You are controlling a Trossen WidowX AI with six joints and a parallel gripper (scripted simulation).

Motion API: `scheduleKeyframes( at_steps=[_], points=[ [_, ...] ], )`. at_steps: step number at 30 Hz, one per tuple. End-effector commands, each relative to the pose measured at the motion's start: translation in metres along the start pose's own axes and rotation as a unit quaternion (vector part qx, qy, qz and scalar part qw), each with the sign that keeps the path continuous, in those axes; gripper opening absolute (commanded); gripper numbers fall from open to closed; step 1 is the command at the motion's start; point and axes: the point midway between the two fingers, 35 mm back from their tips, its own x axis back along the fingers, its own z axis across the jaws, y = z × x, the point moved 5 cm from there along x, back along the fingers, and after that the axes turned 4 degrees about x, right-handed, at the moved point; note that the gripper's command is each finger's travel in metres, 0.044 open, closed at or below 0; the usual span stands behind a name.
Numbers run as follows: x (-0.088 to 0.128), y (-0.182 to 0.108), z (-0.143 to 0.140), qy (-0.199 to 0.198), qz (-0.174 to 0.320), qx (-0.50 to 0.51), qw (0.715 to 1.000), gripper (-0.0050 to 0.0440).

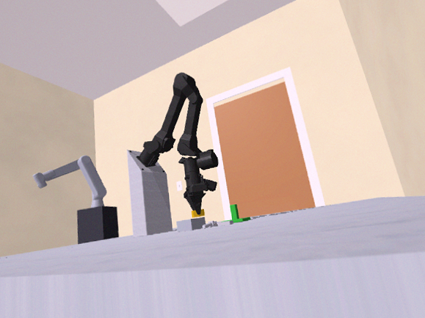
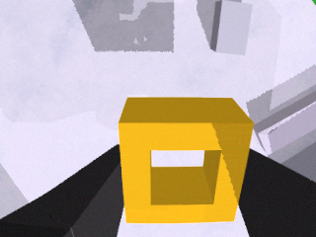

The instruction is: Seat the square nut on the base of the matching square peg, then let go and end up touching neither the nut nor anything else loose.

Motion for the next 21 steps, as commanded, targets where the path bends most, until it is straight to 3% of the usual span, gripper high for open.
scheduleKeyframes(
  at_steps=[1, 21],
  points=[
    [0.013, 0.001, 0.0, -0.001, 0.001, -0.001, 1.0, 0.0],
    [0.071, -0.007, 0.005, -0.001, 0.001, 0.0, 1.0, 0.0]
  ],
)
